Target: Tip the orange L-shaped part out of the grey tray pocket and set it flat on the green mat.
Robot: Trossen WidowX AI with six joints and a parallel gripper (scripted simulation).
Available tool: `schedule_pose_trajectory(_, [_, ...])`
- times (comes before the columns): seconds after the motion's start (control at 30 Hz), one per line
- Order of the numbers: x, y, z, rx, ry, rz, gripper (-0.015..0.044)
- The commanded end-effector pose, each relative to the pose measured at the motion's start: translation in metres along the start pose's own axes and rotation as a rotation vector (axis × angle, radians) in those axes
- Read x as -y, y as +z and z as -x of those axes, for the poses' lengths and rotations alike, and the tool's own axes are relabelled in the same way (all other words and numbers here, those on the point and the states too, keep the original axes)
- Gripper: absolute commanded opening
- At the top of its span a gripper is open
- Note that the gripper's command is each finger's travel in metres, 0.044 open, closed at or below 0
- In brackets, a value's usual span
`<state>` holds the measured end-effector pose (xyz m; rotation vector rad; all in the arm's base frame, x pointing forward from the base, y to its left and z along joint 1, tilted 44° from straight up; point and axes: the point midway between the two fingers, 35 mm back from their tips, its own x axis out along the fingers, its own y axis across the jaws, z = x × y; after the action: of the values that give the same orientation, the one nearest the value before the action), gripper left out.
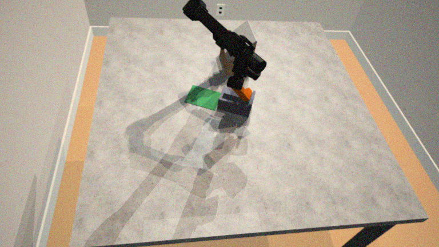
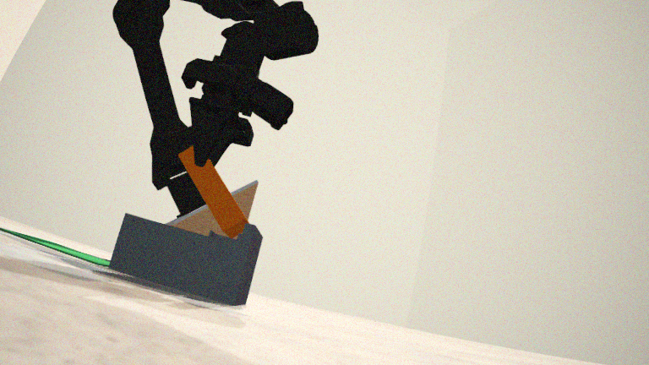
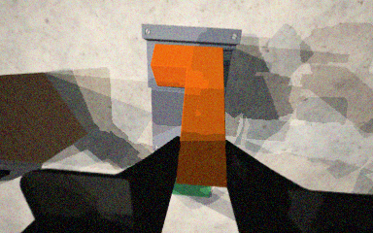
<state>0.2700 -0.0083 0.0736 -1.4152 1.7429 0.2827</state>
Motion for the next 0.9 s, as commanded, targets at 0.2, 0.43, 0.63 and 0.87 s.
schedule_pose_trajectory(0.2, [0.0,0.001,0.01,0.006,0.002,-0.006,0.0])
schedule_pose_trajectory(0.43, [0.0,-0.003,0.013,0.006,0.002,-0.006,0.0])
schedule_pose_trajectory(0.63, [-0.001,-0.025,0.011,0.005,0.002,-0.006,0.0])
schedule_pose_trajectory(0.87, [-0.002,-0.051,0.01,0.004,0.002,-0.005,0.0])
